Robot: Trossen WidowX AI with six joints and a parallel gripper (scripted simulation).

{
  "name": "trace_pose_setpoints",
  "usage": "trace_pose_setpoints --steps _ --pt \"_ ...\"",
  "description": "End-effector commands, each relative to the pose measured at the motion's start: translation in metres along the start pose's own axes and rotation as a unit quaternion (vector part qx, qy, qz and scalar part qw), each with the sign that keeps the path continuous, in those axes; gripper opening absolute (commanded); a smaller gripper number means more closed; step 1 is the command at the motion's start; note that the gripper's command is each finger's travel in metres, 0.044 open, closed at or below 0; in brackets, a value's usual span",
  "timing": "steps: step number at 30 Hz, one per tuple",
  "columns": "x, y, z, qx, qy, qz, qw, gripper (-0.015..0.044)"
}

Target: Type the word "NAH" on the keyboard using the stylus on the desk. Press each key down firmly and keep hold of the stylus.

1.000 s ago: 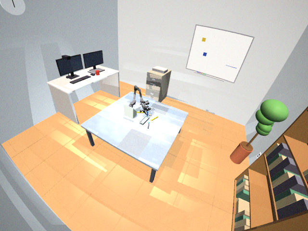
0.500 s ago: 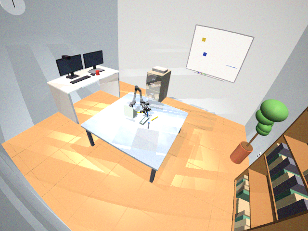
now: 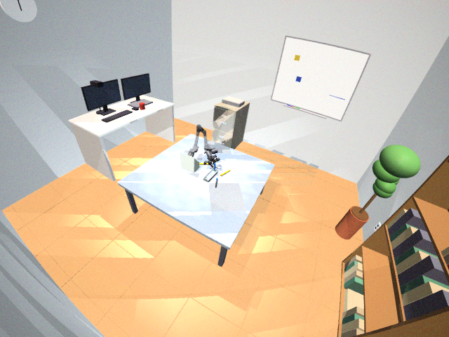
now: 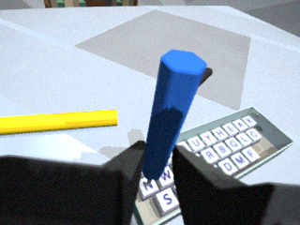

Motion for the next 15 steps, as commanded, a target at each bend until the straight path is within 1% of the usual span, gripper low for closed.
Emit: trace_pose_setpoints --steps 1,9,14,15 --pt "0.005 0.001 0.002 0.000 0.000 -0.001 1.000 0.0081" --pt "0.030 0.005 0.017 0.000 -0.001 0.000 1.000 0.0081" --pt "0.030 0.004 0.017 -0.001 -0.003 -0.002 1.000 0.0084" --pt "0.030 0.004 0.017 -0.001 -0.003 -0.002 1.000 0.0078"
Point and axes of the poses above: the point midway between the two fingers, 35 mm back from their tips, its own z axis back along the fingers, its own y axis across the jaws, x = y × z, the point moved 6 cm from there along z, back along the fingers, and after that the axes turned 9 degrees about -z, right-handed, at the moved point
